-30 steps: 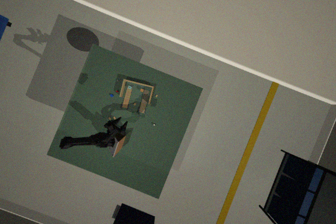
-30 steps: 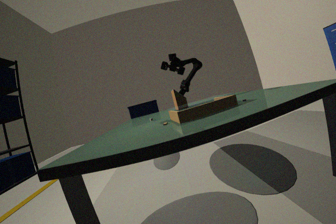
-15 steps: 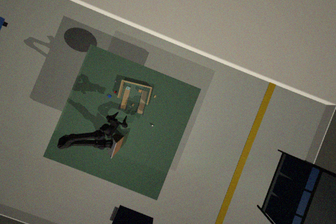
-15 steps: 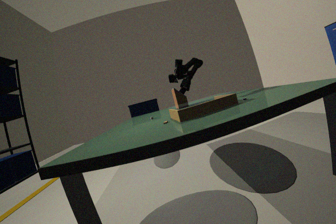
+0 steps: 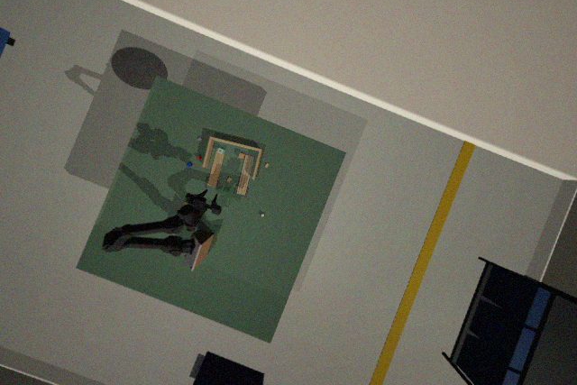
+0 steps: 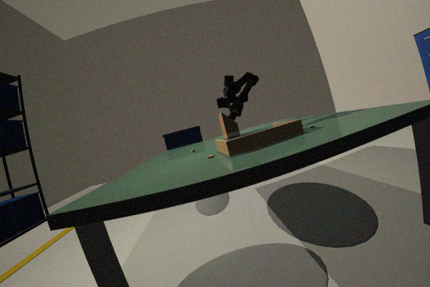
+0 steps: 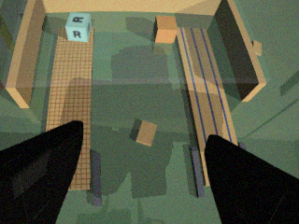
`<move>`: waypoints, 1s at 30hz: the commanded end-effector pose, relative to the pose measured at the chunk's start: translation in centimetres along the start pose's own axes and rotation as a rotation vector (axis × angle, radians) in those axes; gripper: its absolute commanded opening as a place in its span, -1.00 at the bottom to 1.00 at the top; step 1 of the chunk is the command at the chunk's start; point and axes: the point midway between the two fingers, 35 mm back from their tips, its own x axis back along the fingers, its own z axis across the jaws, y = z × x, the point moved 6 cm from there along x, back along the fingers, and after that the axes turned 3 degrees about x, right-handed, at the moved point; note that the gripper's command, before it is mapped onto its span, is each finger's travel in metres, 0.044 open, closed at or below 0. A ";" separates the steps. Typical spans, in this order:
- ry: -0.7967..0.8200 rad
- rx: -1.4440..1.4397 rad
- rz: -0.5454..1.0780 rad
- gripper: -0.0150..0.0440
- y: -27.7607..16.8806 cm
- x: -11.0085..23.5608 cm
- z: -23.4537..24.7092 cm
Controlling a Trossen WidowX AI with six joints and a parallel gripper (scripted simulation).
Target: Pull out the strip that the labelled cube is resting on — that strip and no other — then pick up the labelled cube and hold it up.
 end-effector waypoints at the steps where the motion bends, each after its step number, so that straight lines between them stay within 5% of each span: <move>1: 0.032 0.036 0.178 0.06 0.9 -3.5 1.3; 8: 0.084 0.124 0.510 -0.49 0.9 -8.7 4.5; 15: 0.109 0.139 0.818 -0.49 0.5 -11.4 8.0; 30: 0.110 0.139 0.826 -0.49 0.5 -11.5 8.1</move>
